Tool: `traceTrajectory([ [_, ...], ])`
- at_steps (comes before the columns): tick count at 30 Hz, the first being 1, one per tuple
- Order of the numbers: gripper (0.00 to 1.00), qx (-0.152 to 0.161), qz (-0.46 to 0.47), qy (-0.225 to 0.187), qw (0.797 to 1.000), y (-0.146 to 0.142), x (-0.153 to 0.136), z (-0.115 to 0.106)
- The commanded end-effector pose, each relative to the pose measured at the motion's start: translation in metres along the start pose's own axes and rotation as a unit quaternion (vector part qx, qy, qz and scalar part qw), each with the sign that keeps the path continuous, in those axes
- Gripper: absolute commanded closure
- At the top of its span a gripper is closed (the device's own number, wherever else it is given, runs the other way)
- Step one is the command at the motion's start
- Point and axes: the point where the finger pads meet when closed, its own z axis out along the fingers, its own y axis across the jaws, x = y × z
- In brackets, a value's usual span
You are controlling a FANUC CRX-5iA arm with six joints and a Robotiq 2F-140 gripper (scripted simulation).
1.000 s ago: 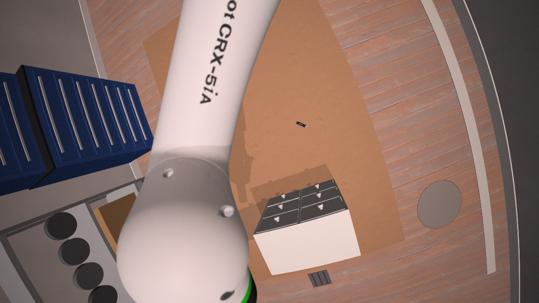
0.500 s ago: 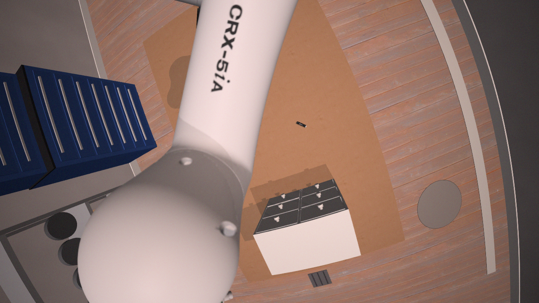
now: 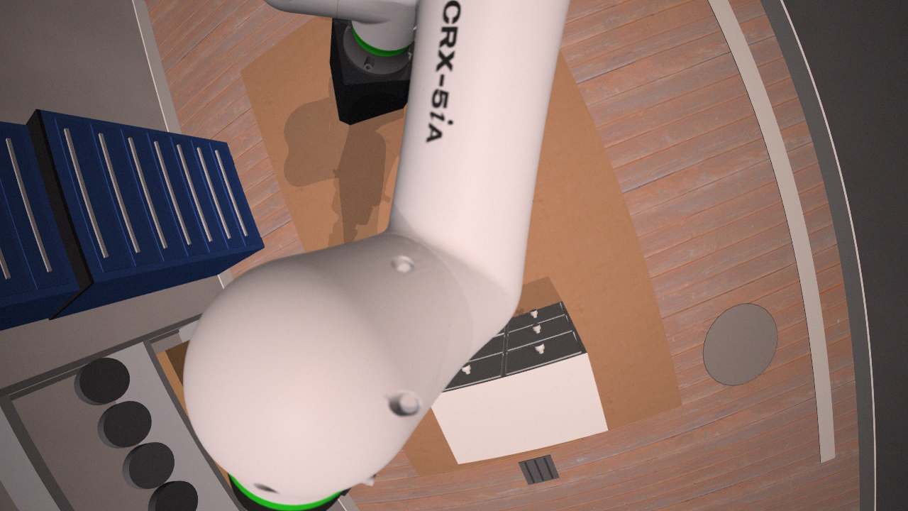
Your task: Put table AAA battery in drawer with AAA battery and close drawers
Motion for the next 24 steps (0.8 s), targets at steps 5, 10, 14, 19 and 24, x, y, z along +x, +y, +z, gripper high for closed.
traceTrajectory([
  [5,1.0,-0.11,0.155,0.039,0.981,0.086,0.003,-0.013],
  [10,1.0,-0.15,0.196,0.049,0.968,0.122,-0.002,-0.021],
  [14,1.0,-0.191,0.231,0.059,0.952,0.158,-0.01,-0.032],
  [19,1.0,-0.271,0.287,0.075,0.916,0.224,-0.033,-0.059],
  [24,1.0,-0.31,0.308,0.082,0.896,0.256,-0.047,-0.076],
])
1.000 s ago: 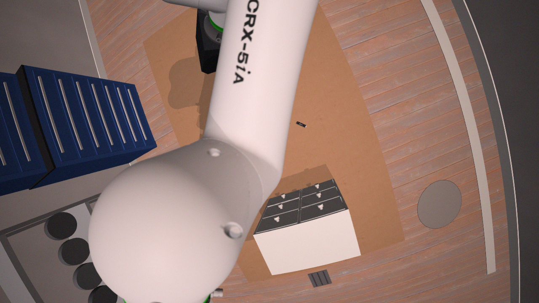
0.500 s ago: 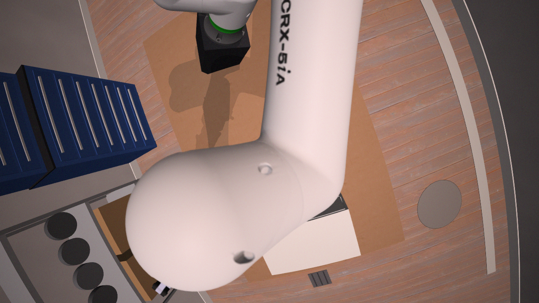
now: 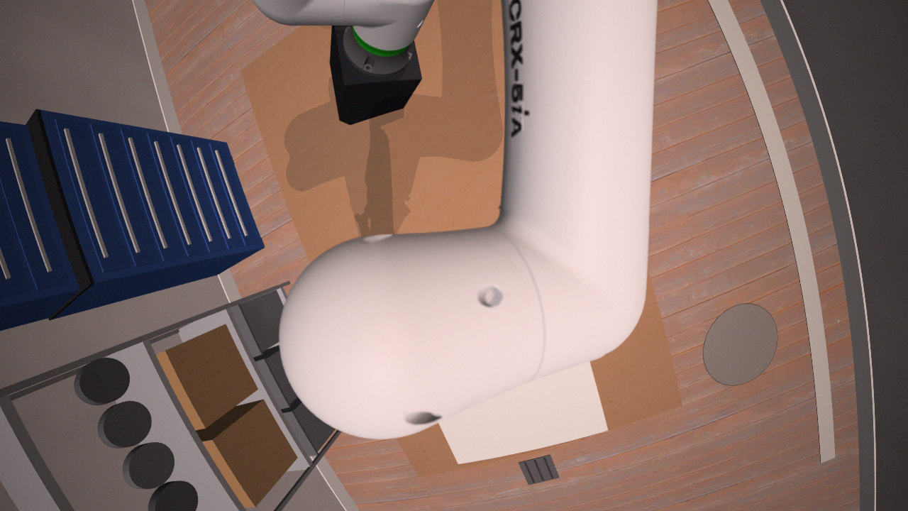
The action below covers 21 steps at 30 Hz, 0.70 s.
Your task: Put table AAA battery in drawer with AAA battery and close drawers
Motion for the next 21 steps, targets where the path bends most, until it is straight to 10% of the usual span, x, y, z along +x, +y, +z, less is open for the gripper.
traceTrajectory([
  [1,1.0,-0.045,0.027,0.014,0.999,0.043,0.009,0.003],
  [21,1.0,-0.273,0.111,0.099,0.95,0.256,0.04,-0.035],
])
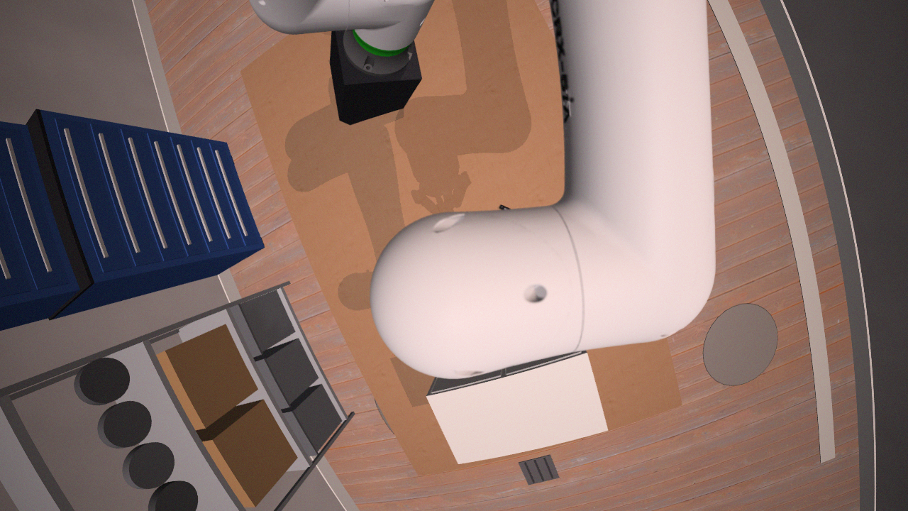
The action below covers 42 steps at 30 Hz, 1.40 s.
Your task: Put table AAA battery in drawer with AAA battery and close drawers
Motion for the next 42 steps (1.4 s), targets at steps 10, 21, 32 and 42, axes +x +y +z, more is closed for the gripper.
traceTrajectory([
  [10,1.0,-0.097,0.021,0.047,0.994,0.09,0.03,0.01],
  [21,1.0,-0.098,0.023,0.03,0.995,0.091,0.028,0.013],
  [32,1.0,-0.095,0.032,-0.062,0.993,0.093,0.014,0.029],
  [42,1.0,-0.087,0.049,-0.25,0.963,0.099,-0.015,0.063],
])
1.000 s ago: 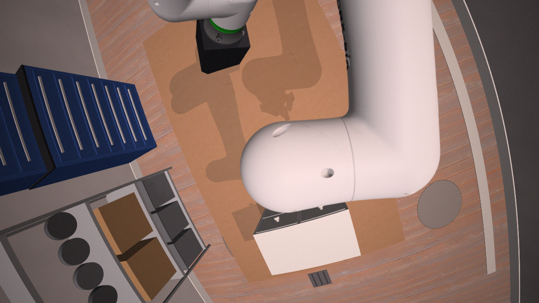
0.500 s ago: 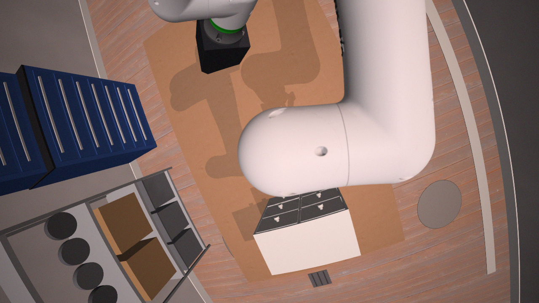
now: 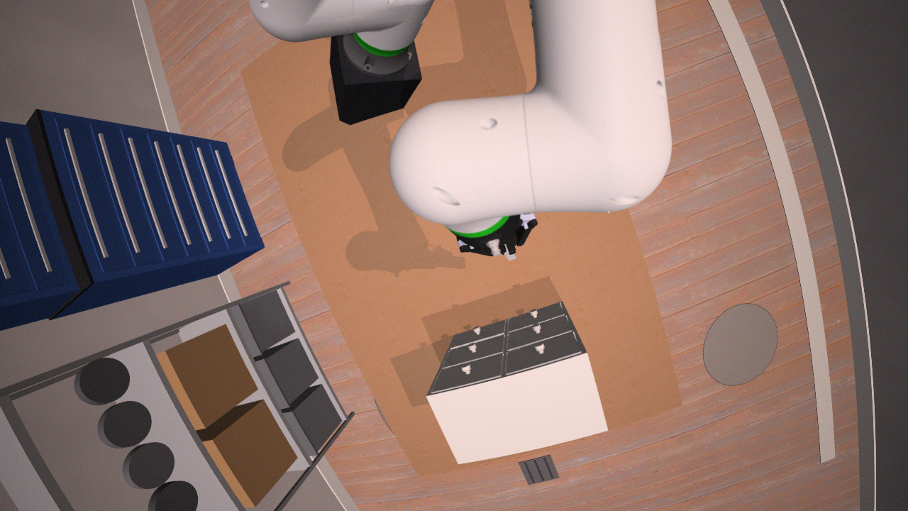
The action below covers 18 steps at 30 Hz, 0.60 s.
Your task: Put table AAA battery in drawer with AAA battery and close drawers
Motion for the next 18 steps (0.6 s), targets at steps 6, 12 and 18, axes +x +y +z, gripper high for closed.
traceTrajectory([
  [6,1.0,0.003,0.001,-0.179,0.984,-0.003,-0.016,0.036],
  [12,1.0,0.003,0.001,-0.234,0.972,-0.003,-0.021,0.049],
  [18,1.0,0.003,0.001,-0.272,0.962,-0.003,-0.024,0.057],
])
